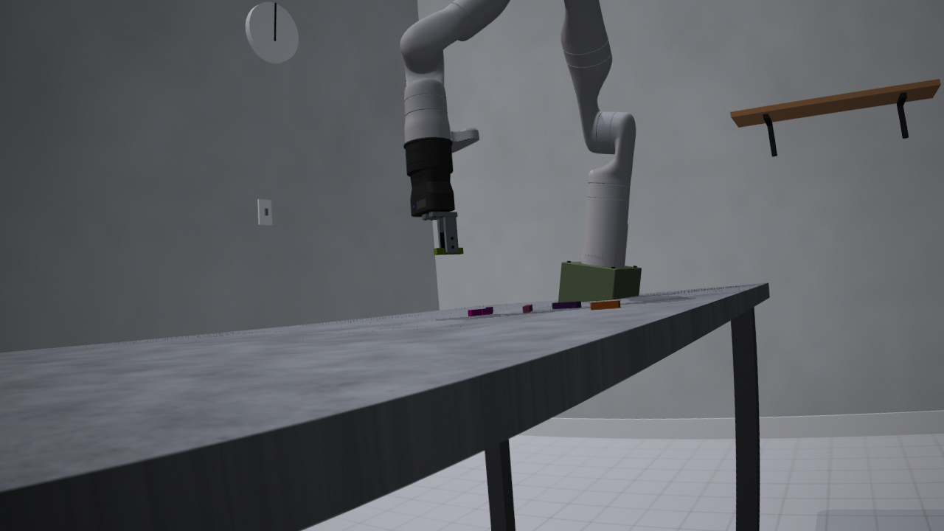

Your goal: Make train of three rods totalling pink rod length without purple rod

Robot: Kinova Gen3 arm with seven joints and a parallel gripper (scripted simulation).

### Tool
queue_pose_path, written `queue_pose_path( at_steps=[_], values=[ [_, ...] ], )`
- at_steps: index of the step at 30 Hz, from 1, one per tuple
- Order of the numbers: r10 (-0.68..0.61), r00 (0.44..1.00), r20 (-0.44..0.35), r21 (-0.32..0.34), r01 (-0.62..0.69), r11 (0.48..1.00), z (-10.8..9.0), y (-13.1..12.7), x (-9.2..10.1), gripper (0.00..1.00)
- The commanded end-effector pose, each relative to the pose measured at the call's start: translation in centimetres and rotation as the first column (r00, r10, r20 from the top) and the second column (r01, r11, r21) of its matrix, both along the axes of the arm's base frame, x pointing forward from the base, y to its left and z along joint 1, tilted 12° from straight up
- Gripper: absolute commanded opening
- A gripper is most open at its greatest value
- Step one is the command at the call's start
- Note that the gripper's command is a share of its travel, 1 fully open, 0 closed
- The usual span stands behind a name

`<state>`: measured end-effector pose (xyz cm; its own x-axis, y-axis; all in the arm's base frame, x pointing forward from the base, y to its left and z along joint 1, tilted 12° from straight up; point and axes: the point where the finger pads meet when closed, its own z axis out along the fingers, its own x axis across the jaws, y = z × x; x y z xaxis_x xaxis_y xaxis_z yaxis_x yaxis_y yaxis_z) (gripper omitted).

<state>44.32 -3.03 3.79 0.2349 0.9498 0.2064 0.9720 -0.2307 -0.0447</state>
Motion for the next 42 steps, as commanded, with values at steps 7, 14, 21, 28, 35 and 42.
queue_pose_path(
  at_steps=[7,14,21,28,35,42],
  values=[
    [0.013,1.000,-0.012,-0.002,-0.013,1.000,0.0,0.8,0.1,0.24],
    [0.013,1.000,-0.012,-0.002,-0.013,1.000,0.0,0.8,0.1,0.24],
    [0.012,1.000,-0.015,-0.002,-0.012,1.000,-0.7,0.9,-0.1,0.24],
    [0.010,1.000,-0.007,-0.011,-0.010,1.000,-2.3,0.9,0.2,0.24],
    [0.010,1.000,-0.008,-0.012,-0.010,1.000,-5.3,1.5,0.1,0.24],
    [0.012,1.000,-0.013,-0.003,-0.012,1.000,-7.1,2.3,0.0,0.24]
  ],
)
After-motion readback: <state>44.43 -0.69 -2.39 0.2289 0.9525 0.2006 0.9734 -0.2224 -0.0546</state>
